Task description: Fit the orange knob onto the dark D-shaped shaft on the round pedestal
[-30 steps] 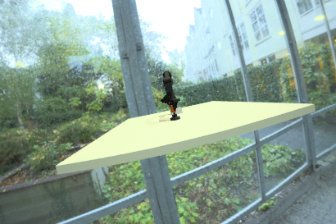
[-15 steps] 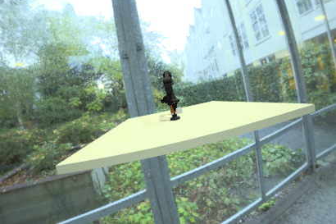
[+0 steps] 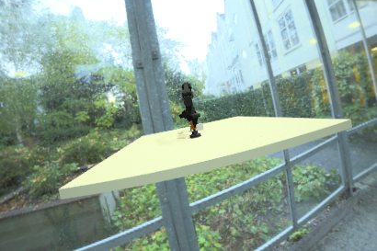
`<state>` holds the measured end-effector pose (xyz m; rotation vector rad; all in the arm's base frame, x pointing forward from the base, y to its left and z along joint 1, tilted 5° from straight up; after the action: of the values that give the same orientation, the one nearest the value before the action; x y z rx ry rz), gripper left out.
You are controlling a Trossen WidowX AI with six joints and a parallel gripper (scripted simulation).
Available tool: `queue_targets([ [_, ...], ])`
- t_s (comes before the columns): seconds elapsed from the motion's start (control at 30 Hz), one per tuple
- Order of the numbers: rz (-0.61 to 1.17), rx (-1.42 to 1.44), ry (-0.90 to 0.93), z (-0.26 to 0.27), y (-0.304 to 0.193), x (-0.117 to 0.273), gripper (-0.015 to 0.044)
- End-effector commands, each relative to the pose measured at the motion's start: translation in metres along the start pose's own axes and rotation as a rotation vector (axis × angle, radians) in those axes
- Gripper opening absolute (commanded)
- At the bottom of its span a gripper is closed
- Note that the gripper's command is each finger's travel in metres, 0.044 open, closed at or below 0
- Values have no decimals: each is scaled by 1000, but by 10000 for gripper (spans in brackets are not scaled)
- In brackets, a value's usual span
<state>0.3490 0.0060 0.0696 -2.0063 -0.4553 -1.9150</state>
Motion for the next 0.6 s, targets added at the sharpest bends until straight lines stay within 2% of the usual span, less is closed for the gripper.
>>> queue_targets([
  [0.0, 0, -3, -5, -2, 0, 0, 0],
  [0.2, 0, -12, -5, -2, -1, 5, 0],
  [0.4, -1, -202, -5, 0, 0, 2, 0],
  [0.57, -1, -213, -5, 2, 1, 2, 0],
])
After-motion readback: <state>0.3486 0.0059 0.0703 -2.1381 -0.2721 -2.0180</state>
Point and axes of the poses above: the point midway between the two fingers, 35 mm back from their tips, its own x axis back along the fingers, its own z axis across the jaws, y = z × x, the point moved 4 cm from there along x, back along the fingers, and after that the axes turned 2 degrees about x, right-handed, at the moved point
